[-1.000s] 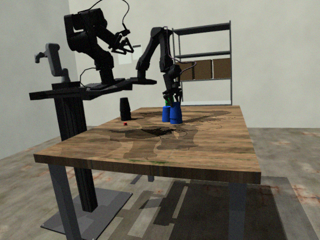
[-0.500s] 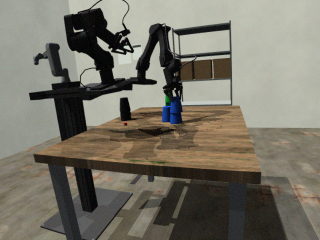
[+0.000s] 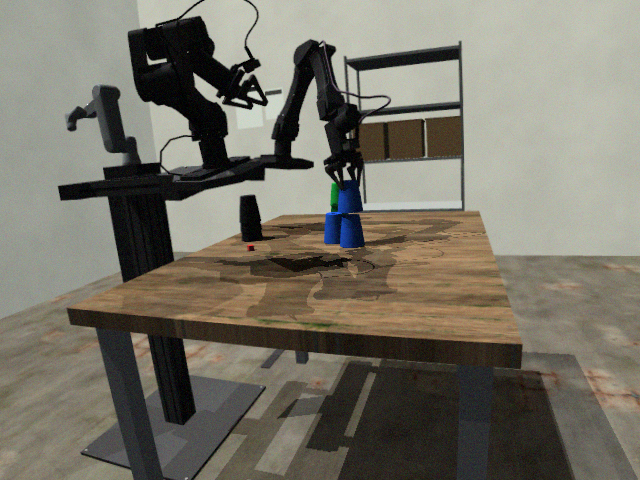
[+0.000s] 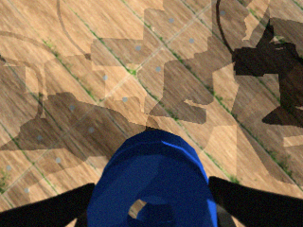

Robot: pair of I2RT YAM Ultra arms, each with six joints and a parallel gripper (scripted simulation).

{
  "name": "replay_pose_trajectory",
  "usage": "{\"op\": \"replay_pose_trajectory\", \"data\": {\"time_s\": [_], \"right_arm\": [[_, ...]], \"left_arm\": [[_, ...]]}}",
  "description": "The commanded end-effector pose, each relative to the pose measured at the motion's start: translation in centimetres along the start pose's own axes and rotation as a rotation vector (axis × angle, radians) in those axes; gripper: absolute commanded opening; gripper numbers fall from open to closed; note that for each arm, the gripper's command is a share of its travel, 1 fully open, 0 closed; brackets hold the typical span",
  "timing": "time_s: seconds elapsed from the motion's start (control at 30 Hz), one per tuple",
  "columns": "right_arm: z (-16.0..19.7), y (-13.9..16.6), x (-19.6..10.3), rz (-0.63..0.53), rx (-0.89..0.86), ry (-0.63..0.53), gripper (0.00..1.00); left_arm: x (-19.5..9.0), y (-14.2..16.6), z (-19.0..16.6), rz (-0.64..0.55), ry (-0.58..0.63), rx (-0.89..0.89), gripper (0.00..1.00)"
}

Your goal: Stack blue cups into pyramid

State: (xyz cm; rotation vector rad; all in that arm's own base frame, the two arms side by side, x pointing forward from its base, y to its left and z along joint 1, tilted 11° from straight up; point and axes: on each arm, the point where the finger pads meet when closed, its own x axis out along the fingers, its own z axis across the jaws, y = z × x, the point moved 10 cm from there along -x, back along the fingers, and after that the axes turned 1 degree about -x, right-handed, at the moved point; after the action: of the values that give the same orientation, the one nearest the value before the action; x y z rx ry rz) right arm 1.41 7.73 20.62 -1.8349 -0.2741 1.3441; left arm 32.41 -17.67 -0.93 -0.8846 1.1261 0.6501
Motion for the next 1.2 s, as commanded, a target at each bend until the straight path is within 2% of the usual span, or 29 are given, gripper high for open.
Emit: {"op": "replay_pose_trajectory", "data": {"time_s": [0.0, 0.3, 0.6, 0.83, 0.97, 1.17], "right_arm": [[-0.2, -0.1, -0.1, -0.022, 0.003, 0.007, 1.00], [-0.2, -0.1, -0.1, -0.022, 0.003, 0.007, 1.00], [-0.2, -0.1, -0.1, -0.022, 0.003, 0.007, 1.00], [-0.2, -0.1, -0.1, -0.022, 0.003, 0.007, 1.00], [-0.2, -0.1, -0.1, -0.022, 0.003, 0.007, 1.00], [-0.2, -0.1, -0.1, -0.022, 0.003, 0.007, 1.00]], "left_arm": [[-2.4, -1.8, -0.4, -0.037, -0.003, 0.004, 0.00], [-3.0, -1.9, -0.4, -0.059, -0.001, 0.005, 0.00], [-3.5, 2.0, -0.2, -0.044, -0.005, 0.011, 0.00], [-3.7, 2.6, -0.2, -0.038, -0.002, 0.012, 0.00], [-2.9, 2.1, -0.4, -0.059, -0.002, 0.009, 0.00], [-1.8, 3.0, -0.6, -0.013, -0.001, 0.018, 0.00]]}}
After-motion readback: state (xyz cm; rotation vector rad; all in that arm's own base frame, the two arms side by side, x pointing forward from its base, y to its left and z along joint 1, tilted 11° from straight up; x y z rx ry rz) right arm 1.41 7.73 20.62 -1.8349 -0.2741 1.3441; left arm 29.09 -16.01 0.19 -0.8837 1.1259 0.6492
